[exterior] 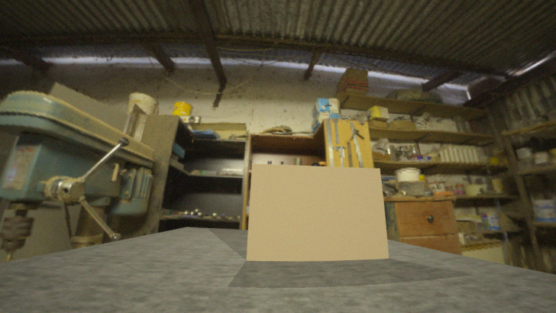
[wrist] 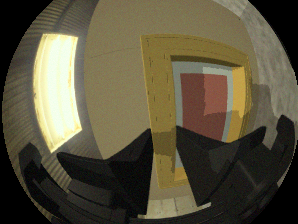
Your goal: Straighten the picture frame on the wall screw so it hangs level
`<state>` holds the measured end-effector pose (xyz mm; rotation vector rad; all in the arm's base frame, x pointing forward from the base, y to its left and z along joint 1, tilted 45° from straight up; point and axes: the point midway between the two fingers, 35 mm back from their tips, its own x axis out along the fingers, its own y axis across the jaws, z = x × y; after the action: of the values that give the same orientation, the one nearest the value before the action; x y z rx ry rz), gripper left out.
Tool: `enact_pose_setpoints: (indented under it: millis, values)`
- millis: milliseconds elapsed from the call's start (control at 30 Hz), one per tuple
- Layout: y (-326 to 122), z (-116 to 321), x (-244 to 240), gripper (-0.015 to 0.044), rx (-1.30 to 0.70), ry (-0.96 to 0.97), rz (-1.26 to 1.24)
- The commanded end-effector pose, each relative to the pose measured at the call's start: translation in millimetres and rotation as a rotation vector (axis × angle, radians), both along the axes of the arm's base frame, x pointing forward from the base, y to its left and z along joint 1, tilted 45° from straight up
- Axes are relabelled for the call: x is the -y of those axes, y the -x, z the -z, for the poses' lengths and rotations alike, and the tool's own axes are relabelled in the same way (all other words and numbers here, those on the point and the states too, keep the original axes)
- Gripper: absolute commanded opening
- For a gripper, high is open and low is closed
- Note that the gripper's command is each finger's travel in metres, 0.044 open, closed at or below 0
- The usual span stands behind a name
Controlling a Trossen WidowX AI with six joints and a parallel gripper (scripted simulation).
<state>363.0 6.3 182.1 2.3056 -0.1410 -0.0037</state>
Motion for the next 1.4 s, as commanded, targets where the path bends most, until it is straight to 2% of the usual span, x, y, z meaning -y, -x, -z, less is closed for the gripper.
enact_pose_setpoints:
  millis: [0, 333, 667, 833, 1200, 1367]
  values:
    - [0, 0, 0, 0.0000, 0.005, -0.029, -0.004]
    - [0, 0, 0, 0.0000, 0.011, -0.084, -0.007]
    - [0, 0, 0, 0.0260, 0.006, -0.057, -0.002]
    - [5, -2, -1, 0.0260, 0.006, -0.050, -0.002]
    - [89, 4, -14, 0.0260, -0.004, 0.074, 0.009]
    - [99, 8, -14, 0.0260, -0.006, 0.091, 0.011]
